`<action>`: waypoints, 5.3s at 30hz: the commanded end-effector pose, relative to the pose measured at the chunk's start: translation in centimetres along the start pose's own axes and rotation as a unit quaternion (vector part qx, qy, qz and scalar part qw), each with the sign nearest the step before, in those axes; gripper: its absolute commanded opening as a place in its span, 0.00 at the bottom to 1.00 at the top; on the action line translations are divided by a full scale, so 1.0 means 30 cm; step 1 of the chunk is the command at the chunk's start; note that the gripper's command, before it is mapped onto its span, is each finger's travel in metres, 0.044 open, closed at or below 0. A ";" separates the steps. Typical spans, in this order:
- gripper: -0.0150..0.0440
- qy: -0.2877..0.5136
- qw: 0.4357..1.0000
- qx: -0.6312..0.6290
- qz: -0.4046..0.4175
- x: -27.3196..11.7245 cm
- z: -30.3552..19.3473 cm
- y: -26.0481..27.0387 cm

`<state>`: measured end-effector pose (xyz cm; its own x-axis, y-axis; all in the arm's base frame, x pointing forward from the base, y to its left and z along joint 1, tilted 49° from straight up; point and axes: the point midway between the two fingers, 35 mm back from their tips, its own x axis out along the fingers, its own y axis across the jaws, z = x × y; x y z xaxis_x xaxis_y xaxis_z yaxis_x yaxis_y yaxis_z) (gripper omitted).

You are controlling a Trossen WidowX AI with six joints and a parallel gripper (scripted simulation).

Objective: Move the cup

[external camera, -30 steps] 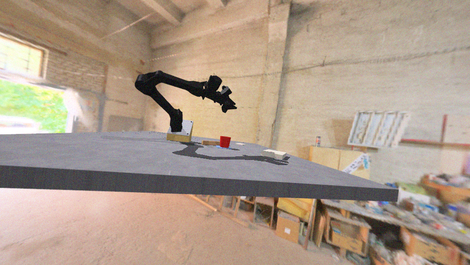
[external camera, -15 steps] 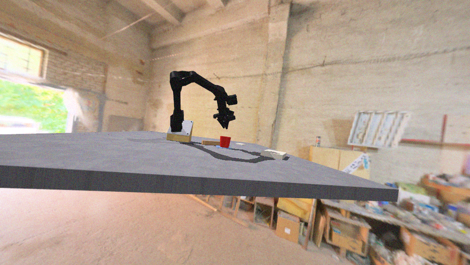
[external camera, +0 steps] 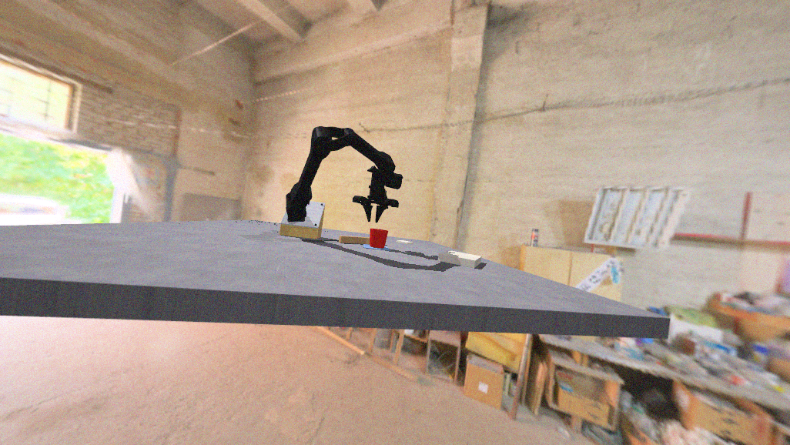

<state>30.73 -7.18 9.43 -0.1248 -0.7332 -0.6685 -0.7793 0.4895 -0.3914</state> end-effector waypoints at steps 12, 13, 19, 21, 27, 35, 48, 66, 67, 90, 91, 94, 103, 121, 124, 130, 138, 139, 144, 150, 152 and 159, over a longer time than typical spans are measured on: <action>0.50 0.004 1.000 -0.007 -0.001 0.062 0.002 -0.008; 0.50 0.004 1.000 -0.007 -0.001 0.067 0.002 -0.008; 0.50 0.004 1.000 -0.007 -0.001 0.100 0.002 -0.009; 0.50 0.004 1.000 -0.007 -0.001 0.111 0.002 -0.010; 0.50 0.005 1.000 -0.007 -0.002 0.144 0.001 -0.010; 0.50 0.005 1.000 -0.007 -0.002 0.187 -0.002 -0.009; 0.36 0.005 1.000 -0.005 0.000 0.210 -0.005 -0.008; 0.25 0.005 1.000 -0.006 0.000 0.173 -0.002 -0.009; 0.25 0.004 1.000 -0.006 0.000 0.161 -0.001 -0.009; 0.25 0.007 1.000 -0.009 -0.003 0.041 -0.001 -0.007; 0.25 0.007 1.000 -0.009 -0.003 0.041 -0.001 -0.007; 0.25 0.007 1.000 -0.009 -0.003 0.041 -0.001 -0.007; 0.25 0.006 1.000 -0.009 -0.003 0.041 0.007 0.008; 0.25 0.004 1.000 -0.008 0.000 0.035 0.096 0.167; 0.25 0.004 1.000 -0.008 0.000 0.034 0.111 0.193; 0.25 0.004 1.000 -0.008 0.000 0.032 0.141 0.246; 0.25 0.003 1.000 -0.008 0.001 0.029 0.176 0.310; 0.25 0.003 1.000 -0.008 0.001 0.029 0.181 0.318; 0.25 0.003 1.000 -0.008 0.001 0.027 0.203 0.358; 0.25 0.002 1.000 -0.008 0.001 0.025 0.230 0.407; 0.25 0.002 1.000 -0.008 0.001 0.025 0.239 0.423; 0.25 0.002 1.000 -0.009 0.002 0.023 0.269 0.481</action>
<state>24.76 2.56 -1.17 -0.1284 -0.7355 -0.6653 -0.7914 0.4803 -0.3782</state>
